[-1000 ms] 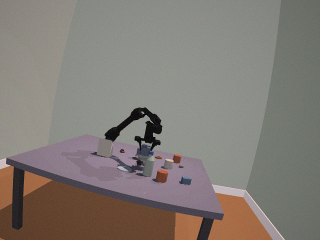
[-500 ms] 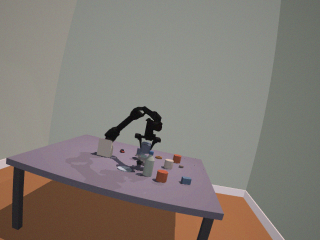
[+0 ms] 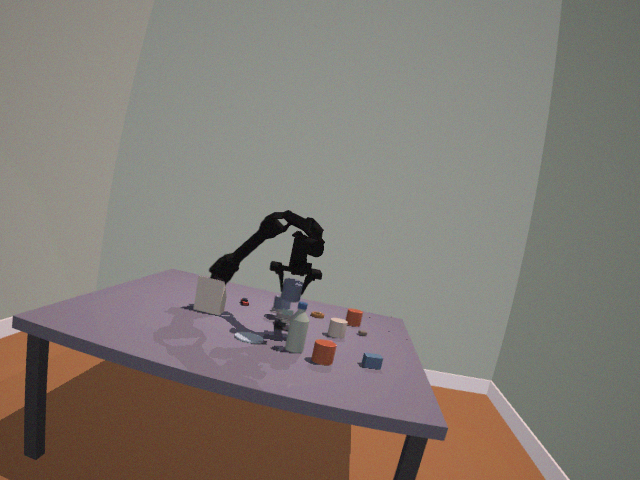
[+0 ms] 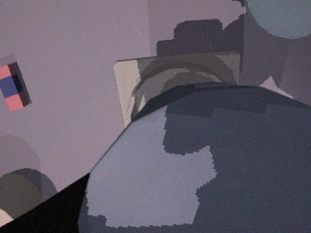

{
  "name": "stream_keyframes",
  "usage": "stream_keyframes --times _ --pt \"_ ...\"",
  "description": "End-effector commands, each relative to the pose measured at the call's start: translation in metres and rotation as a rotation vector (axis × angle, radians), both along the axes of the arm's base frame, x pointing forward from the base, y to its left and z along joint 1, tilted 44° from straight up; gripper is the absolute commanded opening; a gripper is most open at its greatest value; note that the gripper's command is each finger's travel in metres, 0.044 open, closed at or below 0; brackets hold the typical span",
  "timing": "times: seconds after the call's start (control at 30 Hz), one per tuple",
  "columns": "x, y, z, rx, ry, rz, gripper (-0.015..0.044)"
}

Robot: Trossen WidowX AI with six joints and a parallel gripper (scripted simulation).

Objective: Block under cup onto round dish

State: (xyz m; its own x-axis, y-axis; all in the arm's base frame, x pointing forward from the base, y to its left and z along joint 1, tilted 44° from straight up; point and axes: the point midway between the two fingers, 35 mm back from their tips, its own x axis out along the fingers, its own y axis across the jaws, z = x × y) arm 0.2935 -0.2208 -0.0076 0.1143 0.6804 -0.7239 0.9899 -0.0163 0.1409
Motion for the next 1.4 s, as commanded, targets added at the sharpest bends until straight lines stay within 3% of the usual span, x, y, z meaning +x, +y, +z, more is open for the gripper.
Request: stream_keyframes --times 0.0,1.37 --pt "-0.0015 -0.0056 0.0053 -0.01 -0.006 0.001 0.0" --pt "-0.0003 -0.0007 0.0009 0.0 0.0 0.0 0.0"
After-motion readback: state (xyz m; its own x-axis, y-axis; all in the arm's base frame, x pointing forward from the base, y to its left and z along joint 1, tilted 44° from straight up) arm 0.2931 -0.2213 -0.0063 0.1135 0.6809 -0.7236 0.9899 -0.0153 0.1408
